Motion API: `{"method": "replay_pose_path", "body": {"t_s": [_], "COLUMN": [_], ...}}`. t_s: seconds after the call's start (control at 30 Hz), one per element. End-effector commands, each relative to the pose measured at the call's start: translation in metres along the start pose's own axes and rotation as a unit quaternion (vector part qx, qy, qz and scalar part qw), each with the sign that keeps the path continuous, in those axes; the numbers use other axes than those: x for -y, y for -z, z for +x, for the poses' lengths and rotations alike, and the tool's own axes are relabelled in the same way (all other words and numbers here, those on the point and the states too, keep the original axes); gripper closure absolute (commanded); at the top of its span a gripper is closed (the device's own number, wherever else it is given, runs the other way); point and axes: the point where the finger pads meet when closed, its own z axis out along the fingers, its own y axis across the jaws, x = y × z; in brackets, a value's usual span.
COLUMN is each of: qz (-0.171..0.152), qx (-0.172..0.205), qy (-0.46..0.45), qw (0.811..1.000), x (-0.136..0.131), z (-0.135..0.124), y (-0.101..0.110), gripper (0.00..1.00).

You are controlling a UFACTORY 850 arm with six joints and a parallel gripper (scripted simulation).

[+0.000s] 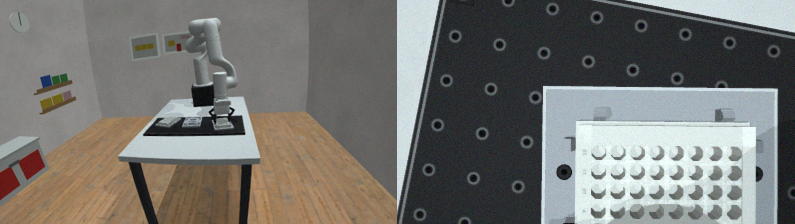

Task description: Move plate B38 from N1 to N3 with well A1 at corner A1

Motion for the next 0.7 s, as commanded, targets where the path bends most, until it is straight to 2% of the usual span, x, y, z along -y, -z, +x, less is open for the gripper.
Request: {"method": "replay_pose_path", "body": {"t_s": [0.0, 0.67], "qz": [0.0, 0.0], "qx": [-0.001, -0.001], "qy": [0.0, 0.0], "qw": [1.0, 1.0], "x": [0.0002, 0.0002], "z": [0.0012, 0.0012], "y": [0.0009, 0.0076], "gripper": [1.0, 1.0]}}
